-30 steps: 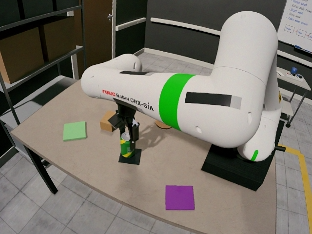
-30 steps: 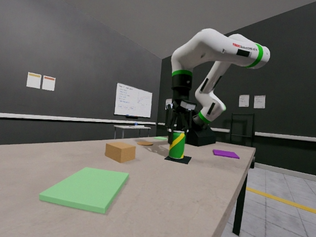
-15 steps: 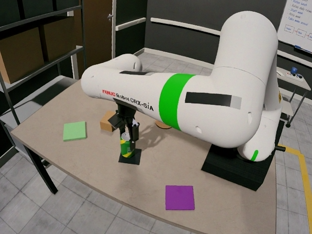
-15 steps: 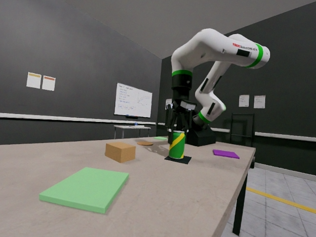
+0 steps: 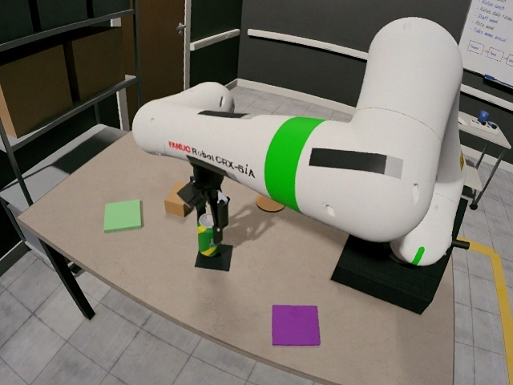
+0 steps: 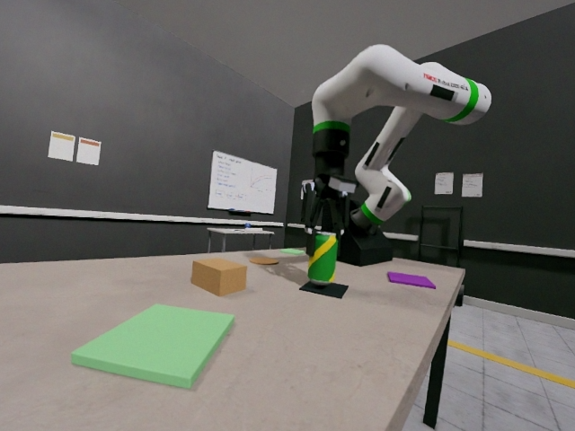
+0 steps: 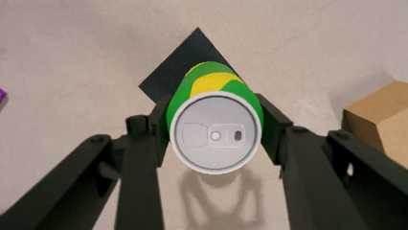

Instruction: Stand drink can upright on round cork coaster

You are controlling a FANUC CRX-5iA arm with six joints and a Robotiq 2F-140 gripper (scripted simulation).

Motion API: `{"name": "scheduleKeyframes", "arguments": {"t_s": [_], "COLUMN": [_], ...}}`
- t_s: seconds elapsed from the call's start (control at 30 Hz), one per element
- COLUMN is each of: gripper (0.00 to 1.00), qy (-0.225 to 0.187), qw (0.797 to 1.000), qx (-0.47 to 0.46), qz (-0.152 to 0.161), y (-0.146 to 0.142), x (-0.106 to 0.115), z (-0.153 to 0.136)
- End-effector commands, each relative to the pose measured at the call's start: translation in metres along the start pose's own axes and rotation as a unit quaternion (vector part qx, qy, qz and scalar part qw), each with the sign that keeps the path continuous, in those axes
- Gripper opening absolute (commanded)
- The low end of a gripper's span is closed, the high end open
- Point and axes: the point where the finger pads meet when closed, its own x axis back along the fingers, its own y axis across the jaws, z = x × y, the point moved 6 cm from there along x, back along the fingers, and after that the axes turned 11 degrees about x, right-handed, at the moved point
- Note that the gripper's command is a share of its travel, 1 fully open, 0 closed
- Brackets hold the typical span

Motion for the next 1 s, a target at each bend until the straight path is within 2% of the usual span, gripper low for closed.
{"name": "scheduleKeyframes", "arguments": {"t_s": [0.0, 0.07, 0.13, 0.33, 0.47, 0.97], "gripper": [0.1, 0.1, 0.1, 0.1, 0.1, 0.1], "qy": [0.0, 0.0, 0.0, 0.001, 0.001, 0.001], "qw": [1.0, 1.0, 1.0, 1.0, 1.0, 1.0], "qx": [0.0, 0.0, 0.0, 0.001, 0.001, 0.001], "qz": [-0.001, -0.001, -0.001, -0.001, -0.001, -0.001], "y": [0.0, 0.0, 0.0, 0.002, 0.002, 0.003], "x": [0.018, 0.03, 0.03, 0.065, 0.079, 0.083], "z": [0.0, 0.0, 0.0, 0.0, 0.001, -0.001]}}
